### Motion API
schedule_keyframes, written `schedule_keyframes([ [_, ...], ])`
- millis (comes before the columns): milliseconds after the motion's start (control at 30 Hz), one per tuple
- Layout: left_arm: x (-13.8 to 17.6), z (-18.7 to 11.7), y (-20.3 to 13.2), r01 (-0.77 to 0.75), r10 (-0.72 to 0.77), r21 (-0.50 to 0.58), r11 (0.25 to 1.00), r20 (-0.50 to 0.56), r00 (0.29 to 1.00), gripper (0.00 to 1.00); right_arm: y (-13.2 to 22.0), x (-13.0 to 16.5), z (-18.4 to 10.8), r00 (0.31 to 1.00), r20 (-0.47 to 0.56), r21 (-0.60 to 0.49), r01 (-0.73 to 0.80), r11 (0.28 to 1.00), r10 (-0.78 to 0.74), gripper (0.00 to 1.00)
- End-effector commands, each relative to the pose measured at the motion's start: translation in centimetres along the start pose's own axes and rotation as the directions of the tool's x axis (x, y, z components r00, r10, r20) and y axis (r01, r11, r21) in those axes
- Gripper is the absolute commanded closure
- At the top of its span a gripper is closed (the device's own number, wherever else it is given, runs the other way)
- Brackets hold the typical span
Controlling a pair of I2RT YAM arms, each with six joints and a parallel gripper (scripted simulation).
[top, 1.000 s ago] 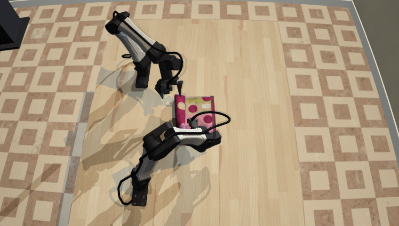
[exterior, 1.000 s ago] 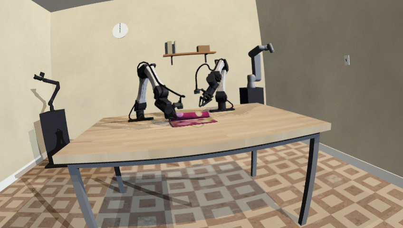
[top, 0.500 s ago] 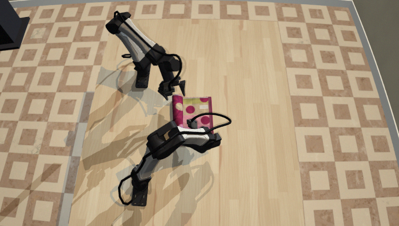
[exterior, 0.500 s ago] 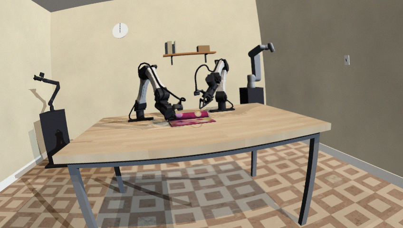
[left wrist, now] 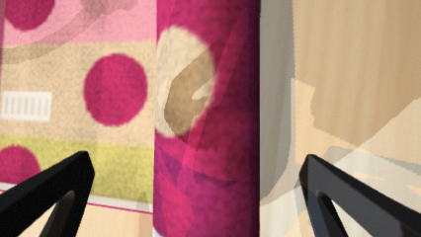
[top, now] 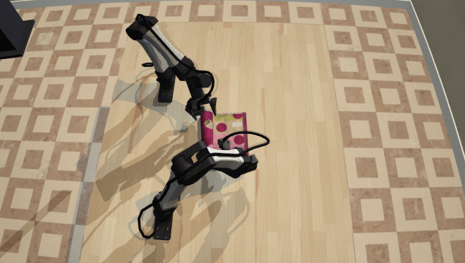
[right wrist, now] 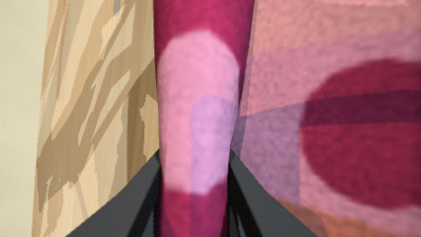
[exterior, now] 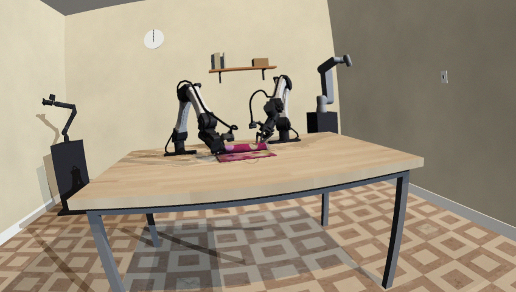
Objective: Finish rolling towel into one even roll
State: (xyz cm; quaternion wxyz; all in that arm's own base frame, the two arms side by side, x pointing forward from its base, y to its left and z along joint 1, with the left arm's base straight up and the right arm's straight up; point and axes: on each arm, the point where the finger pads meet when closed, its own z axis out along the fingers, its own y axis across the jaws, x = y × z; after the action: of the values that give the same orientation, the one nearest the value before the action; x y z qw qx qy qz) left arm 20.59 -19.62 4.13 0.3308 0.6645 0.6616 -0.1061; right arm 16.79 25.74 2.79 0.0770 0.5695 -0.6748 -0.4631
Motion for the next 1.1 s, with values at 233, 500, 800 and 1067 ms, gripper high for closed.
schedule_keyframes([
  [233,-0.32,2.14,0.64,-0.022,0.024,-0.040,0.999,0.044,0.999,0.02,-0.29,-0.35,-0.16,1.000,0.009,0.001,0.012,1.000,-0.012,0.74],
  [500,-0.30,2.17,0.63,-0.022,0.024,-0.040,0.999,0.044,0.999,0.28,-0.29,-0.35,-0.16,1.000,0.009,0.001,0.012,1.000,-0.012,0.74],
  [800,-0.30,2.17,0.63,-0.022,0.024,-0.040,0.999,0.044,0.999,0.60,-0.29,-0.35,-0.16,1.000,0.009,0.001,0.012,1.000,-0.012,0.74],
  [1067,-0.30,2.17,0.63,-0.022,0.024,-0.040,0.999,0.044,0.999,0.65,-0.29,-0.35,-0.16,1.000,0.009,0.001,0.012,1.000,-0.012,0.74],
])
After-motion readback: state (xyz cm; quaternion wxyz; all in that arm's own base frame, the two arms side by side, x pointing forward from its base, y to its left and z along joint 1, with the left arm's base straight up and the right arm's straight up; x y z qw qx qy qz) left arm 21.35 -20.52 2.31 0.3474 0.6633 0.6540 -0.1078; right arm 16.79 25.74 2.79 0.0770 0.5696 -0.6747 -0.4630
